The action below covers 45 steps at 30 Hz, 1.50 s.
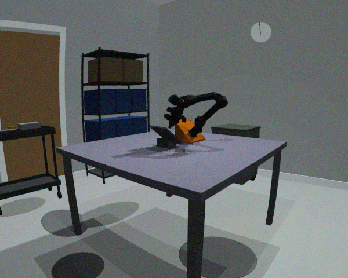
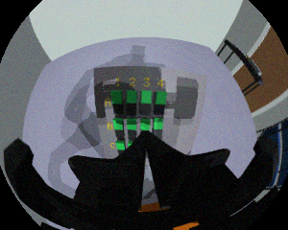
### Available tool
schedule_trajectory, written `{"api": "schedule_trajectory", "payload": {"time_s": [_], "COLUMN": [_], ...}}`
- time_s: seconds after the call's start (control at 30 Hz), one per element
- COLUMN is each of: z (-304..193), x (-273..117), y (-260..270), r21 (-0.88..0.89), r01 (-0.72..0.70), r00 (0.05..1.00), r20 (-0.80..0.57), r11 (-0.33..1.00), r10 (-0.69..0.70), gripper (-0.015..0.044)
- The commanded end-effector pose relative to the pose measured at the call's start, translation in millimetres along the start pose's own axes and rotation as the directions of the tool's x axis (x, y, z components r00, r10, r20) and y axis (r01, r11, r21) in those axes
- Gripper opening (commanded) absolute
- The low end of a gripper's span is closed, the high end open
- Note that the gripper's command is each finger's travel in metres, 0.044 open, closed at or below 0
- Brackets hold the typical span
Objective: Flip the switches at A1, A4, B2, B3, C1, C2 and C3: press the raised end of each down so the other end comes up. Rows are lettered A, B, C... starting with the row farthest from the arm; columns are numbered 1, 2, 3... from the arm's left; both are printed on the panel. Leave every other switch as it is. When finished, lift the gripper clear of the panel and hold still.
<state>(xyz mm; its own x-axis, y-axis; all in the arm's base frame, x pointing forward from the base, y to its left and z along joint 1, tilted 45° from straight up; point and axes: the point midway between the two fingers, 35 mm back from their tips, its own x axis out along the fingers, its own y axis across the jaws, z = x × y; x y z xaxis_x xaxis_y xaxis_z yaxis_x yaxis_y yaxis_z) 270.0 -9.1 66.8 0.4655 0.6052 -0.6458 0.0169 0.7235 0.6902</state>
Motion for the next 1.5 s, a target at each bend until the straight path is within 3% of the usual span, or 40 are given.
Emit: {"api": "schedule_trajectory", "payload": {"time_s": [0.0, 0.57, 1.47], "z": [-1, 0, 0], "x": [4, 27, 28], "y": [-2, -1, -1], "r21": [0.011, 0.011, 0.011], "r01": [0.003, 0.002, 0.002], "r00": [1.000, 1.000, 1.000], "r20": [-0.004, -0.003, -0.003], "r11": [1.000, 1.000, 1.000], "r10": [-0.003, -0.002, -0.002], "gripper": [0.0000, 0.0000, 0.0000]}}
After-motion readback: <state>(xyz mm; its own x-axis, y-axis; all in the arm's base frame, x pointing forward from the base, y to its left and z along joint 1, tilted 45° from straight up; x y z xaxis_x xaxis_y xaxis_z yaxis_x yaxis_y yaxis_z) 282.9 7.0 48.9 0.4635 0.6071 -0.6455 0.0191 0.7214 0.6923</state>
